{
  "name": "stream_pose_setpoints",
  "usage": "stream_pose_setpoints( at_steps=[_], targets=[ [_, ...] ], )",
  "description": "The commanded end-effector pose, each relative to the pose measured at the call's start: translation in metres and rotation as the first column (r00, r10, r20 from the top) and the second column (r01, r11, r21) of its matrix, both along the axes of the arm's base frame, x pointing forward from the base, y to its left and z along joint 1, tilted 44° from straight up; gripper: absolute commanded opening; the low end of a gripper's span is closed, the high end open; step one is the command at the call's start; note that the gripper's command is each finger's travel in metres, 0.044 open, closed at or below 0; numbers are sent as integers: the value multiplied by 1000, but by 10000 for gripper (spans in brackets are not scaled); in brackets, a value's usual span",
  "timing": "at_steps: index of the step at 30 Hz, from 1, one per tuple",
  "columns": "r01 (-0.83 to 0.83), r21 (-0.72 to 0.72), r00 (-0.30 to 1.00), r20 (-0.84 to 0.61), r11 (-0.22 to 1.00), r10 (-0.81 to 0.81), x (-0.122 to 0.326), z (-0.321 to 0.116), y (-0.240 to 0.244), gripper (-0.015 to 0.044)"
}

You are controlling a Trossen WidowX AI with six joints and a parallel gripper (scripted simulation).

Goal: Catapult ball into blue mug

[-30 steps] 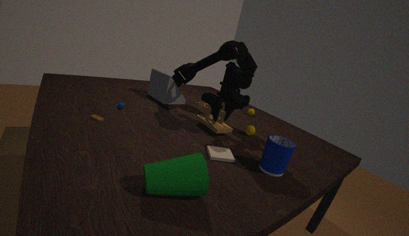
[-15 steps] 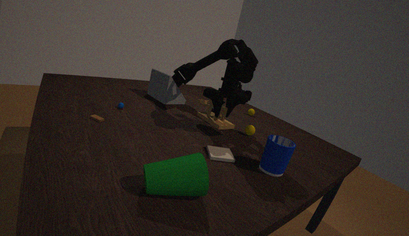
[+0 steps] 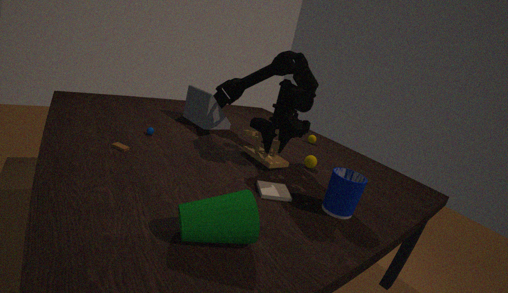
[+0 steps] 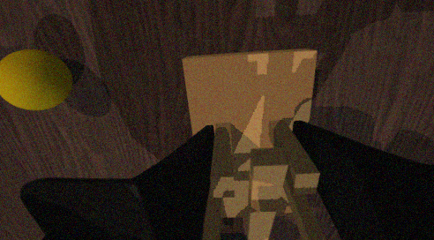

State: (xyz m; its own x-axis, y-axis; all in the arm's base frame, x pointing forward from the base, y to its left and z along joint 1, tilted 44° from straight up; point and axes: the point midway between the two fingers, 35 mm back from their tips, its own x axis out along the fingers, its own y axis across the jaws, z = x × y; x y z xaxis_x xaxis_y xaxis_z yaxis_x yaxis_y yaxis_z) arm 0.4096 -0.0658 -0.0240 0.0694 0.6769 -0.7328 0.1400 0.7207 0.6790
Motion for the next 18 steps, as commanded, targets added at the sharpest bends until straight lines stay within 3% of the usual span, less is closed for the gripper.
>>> stream_pose_setpoints(
  at_steps=[1,11,18],
  targets=[
    [8,5,1000,1,1000,-8,1,-4,3,0],
    [0,1,1000,0,1000,0,0,-6,6,0],
    [0,1,1000,0,1000,0,0,-6,6,184]
  ],
)
